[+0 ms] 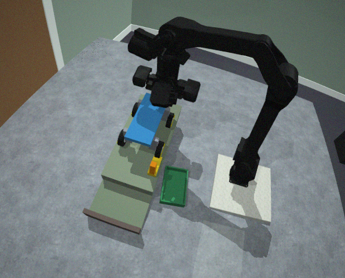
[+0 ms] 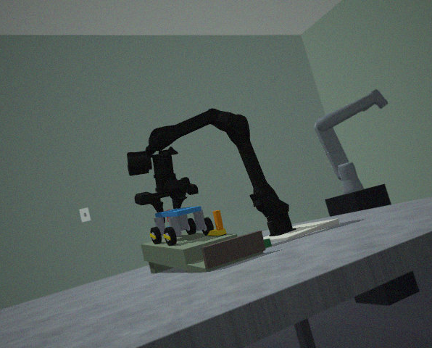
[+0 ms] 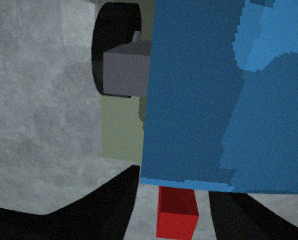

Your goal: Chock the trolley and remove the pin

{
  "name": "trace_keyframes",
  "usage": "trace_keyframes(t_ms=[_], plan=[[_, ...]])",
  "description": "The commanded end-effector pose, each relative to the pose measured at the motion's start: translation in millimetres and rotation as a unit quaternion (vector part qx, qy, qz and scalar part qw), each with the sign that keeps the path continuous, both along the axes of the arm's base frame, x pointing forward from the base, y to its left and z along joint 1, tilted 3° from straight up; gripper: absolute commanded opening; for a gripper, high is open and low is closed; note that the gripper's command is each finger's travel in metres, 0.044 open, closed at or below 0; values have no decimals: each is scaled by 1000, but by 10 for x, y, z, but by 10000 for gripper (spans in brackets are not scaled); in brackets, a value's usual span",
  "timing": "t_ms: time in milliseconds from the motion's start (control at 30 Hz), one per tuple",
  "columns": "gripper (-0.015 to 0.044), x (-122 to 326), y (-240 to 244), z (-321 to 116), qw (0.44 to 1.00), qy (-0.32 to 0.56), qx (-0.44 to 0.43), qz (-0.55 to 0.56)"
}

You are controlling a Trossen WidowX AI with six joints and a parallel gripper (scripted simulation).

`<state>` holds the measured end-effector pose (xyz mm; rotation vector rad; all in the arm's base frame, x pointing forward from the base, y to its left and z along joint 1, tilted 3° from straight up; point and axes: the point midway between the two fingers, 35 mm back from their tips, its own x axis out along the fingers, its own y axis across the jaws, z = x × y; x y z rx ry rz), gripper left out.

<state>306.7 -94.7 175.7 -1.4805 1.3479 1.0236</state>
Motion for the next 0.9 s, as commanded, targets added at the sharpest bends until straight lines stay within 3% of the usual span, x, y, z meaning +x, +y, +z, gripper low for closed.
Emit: trace_keyframes(t_ms=[0, 33, 200, 500, 867], plan=[[190, -4, -16, -54, 1000, 1, 0, 1], [190, -4, -17, -56, 1000, 1, 0, 1], [59, -1, -8, -24, 1000, 0, 0, 0], [0, -1, -8, -22, 1000, 0, 0, 0], [0, -8, 0, 58, 1000, 1, 0, 1]])
